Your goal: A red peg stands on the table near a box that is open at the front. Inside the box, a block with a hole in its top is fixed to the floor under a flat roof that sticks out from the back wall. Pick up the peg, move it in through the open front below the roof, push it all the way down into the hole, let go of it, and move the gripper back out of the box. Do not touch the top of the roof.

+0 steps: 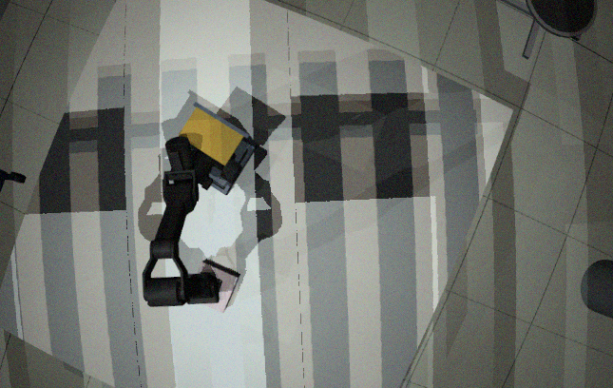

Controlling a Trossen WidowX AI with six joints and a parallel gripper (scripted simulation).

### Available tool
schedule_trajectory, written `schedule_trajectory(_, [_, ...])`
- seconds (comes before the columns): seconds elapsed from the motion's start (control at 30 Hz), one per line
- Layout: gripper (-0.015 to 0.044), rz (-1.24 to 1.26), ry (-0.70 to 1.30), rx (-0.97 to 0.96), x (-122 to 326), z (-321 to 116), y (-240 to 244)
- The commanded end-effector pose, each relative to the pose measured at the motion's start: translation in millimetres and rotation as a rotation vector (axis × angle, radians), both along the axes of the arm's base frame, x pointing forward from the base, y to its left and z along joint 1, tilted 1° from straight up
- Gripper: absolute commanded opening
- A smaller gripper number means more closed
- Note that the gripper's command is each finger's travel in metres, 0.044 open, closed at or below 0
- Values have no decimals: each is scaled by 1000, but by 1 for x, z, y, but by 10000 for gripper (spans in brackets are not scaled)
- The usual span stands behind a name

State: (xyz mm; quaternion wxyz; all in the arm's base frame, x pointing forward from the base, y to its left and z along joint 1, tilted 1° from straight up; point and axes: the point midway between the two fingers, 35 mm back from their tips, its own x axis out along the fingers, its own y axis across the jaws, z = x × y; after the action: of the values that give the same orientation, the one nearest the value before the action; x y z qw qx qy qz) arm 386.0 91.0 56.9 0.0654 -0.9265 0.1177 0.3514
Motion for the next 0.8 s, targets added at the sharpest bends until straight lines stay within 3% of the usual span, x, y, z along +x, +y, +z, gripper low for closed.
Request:
schedule_trajectory(0.0, [0,5,24,-7,-3,-10,0])
schedule_trajectory(0.77, [0,5,24,-7,-2,-17,0])
